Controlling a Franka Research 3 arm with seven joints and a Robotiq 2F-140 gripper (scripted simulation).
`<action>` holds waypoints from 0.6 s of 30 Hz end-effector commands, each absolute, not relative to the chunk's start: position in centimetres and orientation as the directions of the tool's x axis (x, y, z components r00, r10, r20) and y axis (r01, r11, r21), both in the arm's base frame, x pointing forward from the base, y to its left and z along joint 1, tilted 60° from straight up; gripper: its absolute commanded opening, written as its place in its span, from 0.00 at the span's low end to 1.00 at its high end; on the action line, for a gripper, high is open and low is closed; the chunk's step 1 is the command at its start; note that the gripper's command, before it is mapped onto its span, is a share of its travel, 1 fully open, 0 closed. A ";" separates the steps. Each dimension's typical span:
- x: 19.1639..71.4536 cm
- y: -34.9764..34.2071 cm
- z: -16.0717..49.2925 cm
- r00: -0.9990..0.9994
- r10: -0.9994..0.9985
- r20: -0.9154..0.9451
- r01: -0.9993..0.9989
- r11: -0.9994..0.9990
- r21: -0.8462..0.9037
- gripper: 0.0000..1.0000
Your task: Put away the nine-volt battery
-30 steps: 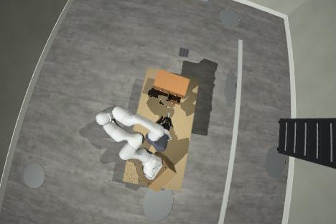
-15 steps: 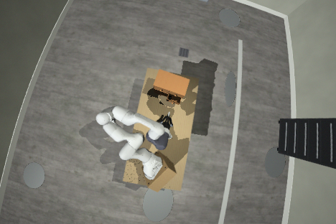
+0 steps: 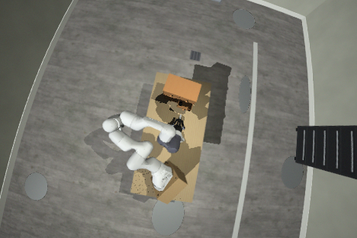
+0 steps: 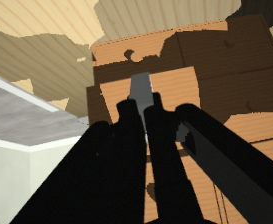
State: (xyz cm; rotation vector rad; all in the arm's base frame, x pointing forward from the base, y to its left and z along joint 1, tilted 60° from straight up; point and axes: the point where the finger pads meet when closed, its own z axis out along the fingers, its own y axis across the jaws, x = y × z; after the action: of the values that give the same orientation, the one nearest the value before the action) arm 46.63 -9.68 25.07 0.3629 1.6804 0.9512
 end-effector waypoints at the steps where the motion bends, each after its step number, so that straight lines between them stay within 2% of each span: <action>1: 47.2 -10.2 24.9 -0.337 0.685 -0.645 -0.202 0.617 0.761 0.00; 18: 47.7 -10.1 25.0 -0.337 0.685 -0.645 -0.202 0.617 0.761 0.00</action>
State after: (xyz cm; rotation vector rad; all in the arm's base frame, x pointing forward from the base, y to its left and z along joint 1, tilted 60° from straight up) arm 47.60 -10.10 25.04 0.3896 1.6824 0.9490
